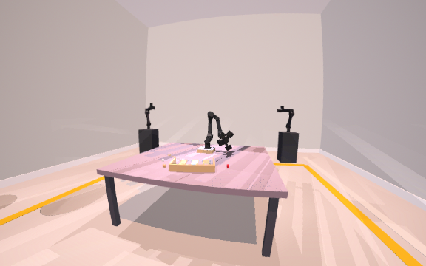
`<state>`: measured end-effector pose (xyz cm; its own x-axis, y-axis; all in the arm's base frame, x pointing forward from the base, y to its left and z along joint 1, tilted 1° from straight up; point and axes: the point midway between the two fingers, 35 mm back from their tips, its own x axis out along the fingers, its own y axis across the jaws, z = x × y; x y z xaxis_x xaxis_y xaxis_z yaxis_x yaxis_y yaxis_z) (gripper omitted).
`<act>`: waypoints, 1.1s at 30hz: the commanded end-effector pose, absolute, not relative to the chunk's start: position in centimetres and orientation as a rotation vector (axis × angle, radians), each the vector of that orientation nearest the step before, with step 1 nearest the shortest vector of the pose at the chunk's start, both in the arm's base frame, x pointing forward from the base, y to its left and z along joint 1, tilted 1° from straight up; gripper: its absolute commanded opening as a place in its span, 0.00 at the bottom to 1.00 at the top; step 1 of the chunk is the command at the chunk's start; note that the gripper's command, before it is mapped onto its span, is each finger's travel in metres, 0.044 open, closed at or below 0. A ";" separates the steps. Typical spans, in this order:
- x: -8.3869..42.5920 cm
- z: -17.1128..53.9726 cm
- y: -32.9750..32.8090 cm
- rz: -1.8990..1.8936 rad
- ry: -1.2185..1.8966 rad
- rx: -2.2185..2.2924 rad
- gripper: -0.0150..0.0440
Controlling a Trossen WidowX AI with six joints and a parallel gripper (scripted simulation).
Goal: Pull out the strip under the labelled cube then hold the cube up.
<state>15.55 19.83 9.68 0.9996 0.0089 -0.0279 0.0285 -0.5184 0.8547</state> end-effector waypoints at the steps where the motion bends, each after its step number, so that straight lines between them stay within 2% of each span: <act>1: 15.7 9.7 19.8 -0.030 0.027 2.102 0.93; 9: 22.7 9.5 18.4 -0.247 0.137 1.536 0.93; 19: 30.1 11.4 12.2 -0.324 0.390 0.872 0.93; 33: 32.8 15.5 2.9 -0.173 0.585 0.293 0.93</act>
